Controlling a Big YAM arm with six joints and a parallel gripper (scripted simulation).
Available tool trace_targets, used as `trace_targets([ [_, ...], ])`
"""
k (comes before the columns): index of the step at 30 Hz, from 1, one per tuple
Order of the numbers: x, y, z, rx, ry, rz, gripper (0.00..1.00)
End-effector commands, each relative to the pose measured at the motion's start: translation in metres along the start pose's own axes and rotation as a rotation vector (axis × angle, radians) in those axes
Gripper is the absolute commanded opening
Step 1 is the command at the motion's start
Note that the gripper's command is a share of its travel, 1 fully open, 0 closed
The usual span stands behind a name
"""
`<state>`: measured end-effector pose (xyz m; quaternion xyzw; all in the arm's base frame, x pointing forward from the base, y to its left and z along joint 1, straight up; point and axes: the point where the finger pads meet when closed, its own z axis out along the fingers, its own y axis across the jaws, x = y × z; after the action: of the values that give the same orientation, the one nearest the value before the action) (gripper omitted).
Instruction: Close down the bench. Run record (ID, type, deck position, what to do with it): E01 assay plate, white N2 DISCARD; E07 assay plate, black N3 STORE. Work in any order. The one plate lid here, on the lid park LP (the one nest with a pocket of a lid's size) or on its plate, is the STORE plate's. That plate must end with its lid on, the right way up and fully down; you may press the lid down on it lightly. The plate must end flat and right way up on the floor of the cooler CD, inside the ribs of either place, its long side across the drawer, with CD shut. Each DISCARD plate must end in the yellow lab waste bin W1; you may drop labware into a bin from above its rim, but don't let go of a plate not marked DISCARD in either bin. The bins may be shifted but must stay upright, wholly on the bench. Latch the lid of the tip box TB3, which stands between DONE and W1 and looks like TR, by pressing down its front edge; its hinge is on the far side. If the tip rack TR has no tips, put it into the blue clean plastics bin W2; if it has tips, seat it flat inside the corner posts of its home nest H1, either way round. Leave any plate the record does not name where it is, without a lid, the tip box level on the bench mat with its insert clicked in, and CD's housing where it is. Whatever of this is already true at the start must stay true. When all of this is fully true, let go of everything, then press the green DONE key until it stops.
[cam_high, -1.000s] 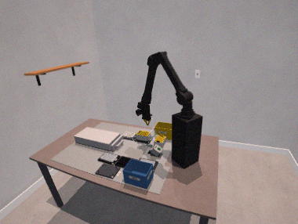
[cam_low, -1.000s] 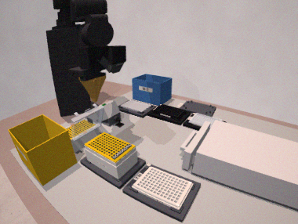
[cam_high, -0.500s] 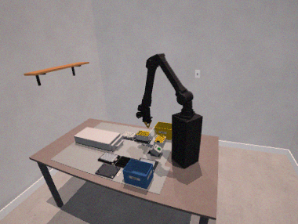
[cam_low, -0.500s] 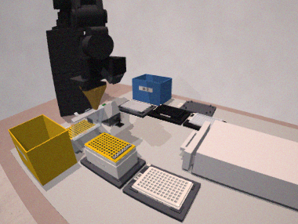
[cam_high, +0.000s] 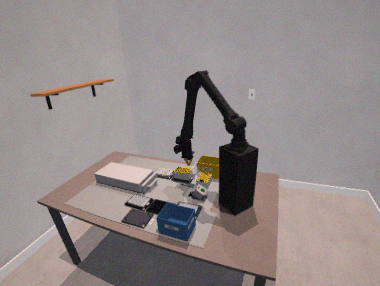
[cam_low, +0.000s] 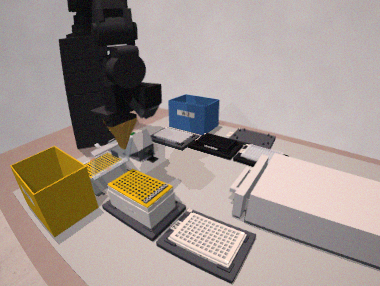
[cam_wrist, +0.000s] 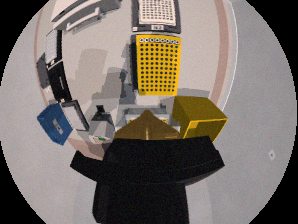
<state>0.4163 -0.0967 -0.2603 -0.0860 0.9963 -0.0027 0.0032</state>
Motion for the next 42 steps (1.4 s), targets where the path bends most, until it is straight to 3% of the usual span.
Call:
trace_targets([
  [1,-0.014,-0.008,0.006,0.009,-0.029,-0.011,0.0],
  [13,-0.011,-0.006,0.019,0.005,-0.019,-0.011,0.0],
  [14,-0.012,-0.005,0.012,0.008,-0.024,-0.004,0.0],
  [25,-0.01,-0.008,0.012,0.01,-0.031,-0.007,0.0],
  [28,-0.008,-0.011,0.003,0.016,-0.044,-0.004,0.0],
  [32,0.005,-0.007,0.012,0.007,-0.024,-0.004,0.0],
  [42,0.009,-0.011,0.003,0.015,-0.04,-0.004,0.0],
])
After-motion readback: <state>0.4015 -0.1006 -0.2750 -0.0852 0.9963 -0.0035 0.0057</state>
